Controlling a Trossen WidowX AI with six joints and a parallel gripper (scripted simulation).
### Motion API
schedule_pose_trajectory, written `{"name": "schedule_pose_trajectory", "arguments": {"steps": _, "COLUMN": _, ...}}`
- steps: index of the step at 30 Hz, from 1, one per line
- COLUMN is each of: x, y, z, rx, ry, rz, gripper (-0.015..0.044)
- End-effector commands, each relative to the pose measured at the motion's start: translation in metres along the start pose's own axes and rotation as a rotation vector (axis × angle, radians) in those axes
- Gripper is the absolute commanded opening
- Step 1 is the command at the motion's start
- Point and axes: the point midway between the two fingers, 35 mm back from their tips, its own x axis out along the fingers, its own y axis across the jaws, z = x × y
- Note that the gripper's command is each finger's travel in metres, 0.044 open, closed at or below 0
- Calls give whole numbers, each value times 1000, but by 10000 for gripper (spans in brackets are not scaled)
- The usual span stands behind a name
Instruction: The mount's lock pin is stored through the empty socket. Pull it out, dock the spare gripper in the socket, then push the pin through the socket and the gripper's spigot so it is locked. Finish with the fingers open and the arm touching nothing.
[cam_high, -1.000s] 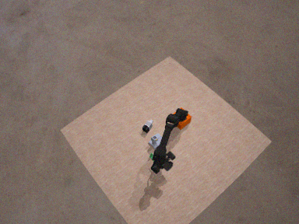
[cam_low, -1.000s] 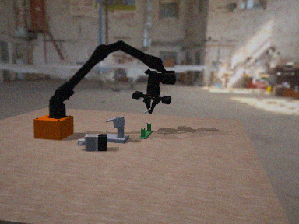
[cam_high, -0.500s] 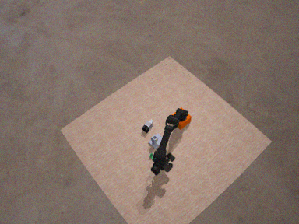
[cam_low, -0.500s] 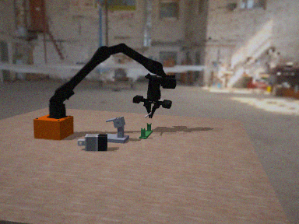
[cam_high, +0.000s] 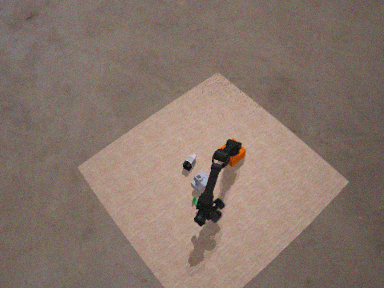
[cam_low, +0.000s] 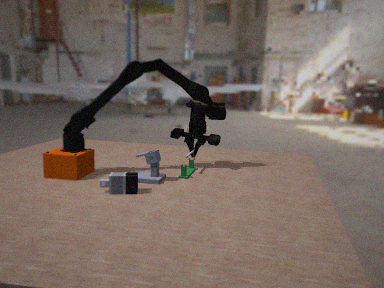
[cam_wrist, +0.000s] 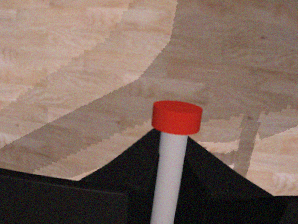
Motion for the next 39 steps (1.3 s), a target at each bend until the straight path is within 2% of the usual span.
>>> {"name": "schedule_pose_trajectory", "arguments": {"steps": 1, "x": 5, "y": -1, "z": -1, "rx": 3, "ry": -1, "rz": -1, "gripper": 0}}
{"name": "schedule_pose_trajectory", "arguments": {"steps": 20, "x": 19, "y": -2, "z": -2, "rx": 3, "ry": 0, "rz": 1, "gripper": 0}}
{"name": "schedule_pose_trajectory", "arguments": {"steps": 28, "x": 19, "y": -2, "z": -2, "rx": 0, "ry": 1, "rz": 2, "gripper": 200}}
{"name": "schedule_pose_trajectory", "arguments": {"steps": 39, "x": 4, "y": 3, "z": -2, "rx": 2, "ry": 7, "rz": 14, "gripper": 200}}
